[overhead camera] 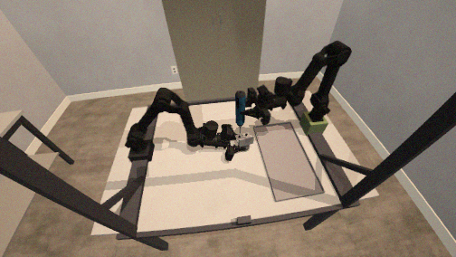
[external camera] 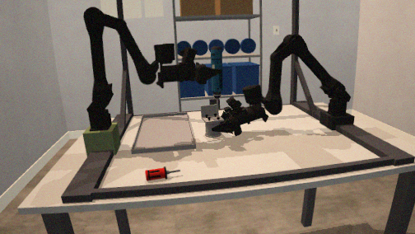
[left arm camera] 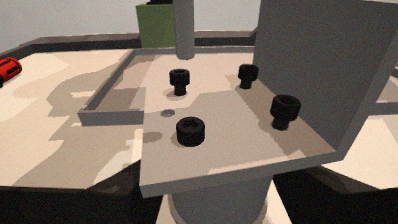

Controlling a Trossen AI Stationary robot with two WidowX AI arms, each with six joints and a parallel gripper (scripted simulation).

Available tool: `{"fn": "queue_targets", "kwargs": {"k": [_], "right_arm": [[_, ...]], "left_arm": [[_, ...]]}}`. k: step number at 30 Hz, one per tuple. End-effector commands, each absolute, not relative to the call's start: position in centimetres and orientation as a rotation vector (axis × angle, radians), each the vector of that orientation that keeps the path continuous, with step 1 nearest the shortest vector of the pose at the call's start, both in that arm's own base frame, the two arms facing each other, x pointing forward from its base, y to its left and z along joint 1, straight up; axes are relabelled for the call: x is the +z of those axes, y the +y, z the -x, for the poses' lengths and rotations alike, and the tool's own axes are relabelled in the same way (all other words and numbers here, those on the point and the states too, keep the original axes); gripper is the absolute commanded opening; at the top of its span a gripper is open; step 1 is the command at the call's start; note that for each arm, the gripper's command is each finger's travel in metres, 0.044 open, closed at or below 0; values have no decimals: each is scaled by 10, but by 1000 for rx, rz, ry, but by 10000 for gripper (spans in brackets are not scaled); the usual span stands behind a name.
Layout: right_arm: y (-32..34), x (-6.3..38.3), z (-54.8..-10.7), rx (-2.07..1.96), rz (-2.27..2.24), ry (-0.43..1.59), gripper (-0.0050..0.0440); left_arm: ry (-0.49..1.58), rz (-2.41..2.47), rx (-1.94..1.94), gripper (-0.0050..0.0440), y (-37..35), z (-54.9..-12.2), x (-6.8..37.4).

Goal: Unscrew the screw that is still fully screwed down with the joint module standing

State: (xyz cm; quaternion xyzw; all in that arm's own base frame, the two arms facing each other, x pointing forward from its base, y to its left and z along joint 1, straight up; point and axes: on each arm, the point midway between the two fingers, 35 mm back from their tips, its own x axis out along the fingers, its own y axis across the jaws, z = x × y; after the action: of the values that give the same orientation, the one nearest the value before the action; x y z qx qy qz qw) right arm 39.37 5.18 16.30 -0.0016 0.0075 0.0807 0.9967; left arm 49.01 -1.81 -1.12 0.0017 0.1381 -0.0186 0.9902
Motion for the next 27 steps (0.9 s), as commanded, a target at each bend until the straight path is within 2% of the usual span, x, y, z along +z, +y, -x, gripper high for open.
{"fn": "queue_targets", "kwargs": {"k": [1,5,11,27], "right_arm": [[53,189,-400,162,1,-60,163],[53,189,-400,162,1,-60,163],[53,164,-397,162,2,-29,163],[53,178,-399,161,1,-51,163]], "left_arm": [[255,-5,-37,245,-18,-493,-2],[255,-5,-37,245,-18,-493,-2],[255,-5,-37,245,-18,-493,-2],[255,-5,-37,245,-18,-493,-2]]}}
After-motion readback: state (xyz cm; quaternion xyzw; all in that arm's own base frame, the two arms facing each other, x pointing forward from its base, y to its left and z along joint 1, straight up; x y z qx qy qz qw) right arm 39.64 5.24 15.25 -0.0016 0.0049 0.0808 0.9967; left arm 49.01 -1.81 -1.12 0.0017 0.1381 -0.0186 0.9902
